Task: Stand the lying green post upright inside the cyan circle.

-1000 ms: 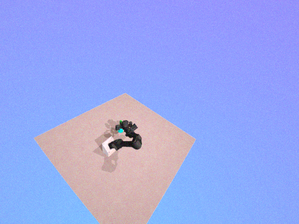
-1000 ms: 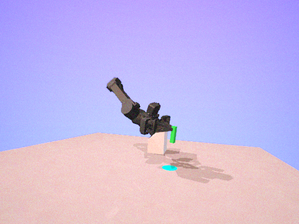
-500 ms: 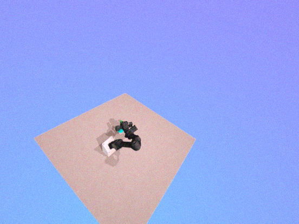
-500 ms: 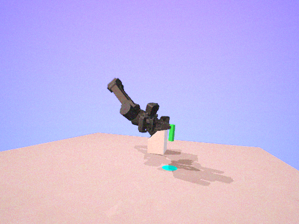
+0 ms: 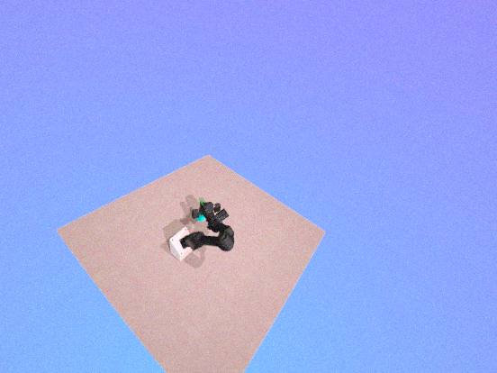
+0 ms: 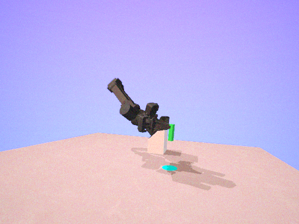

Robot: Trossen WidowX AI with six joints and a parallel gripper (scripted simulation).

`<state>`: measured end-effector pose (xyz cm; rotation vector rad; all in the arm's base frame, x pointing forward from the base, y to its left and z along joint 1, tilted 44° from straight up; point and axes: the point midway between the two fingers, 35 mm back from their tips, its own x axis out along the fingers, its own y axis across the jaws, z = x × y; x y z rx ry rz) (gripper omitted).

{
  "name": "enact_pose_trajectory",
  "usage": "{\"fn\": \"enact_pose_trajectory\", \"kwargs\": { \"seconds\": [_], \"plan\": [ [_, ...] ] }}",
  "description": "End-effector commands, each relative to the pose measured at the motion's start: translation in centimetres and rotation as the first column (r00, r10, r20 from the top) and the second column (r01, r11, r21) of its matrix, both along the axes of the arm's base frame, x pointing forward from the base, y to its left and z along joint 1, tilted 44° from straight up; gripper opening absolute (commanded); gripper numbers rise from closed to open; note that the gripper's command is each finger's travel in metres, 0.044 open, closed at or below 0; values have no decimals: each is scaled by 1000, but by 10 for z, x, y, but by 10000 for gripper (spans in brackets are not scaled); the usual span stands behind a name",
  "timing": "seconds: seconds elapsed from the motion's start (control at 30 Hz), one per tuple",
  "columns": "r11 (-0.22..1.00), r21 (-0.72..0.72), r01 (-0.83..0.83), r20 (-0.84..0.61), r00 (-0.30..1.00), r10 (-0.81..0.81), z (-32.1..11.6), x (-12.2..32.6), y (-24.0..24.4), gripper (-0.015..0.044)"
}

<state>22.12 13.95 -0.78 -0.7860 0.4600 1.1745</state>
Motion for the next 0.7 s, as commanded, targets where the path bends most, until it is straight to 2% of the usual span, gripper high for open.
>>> {"fn": "enact_pose_trajectory", "kwargs": {
  "seconds": [0.0,0.67],
  "plan": [
    [1000,0,-6,0,1000,6,-4,1,-3,22],
    [1000,-10,-9,-5,1000,9,-45,9,-43,22]
  ]
}}
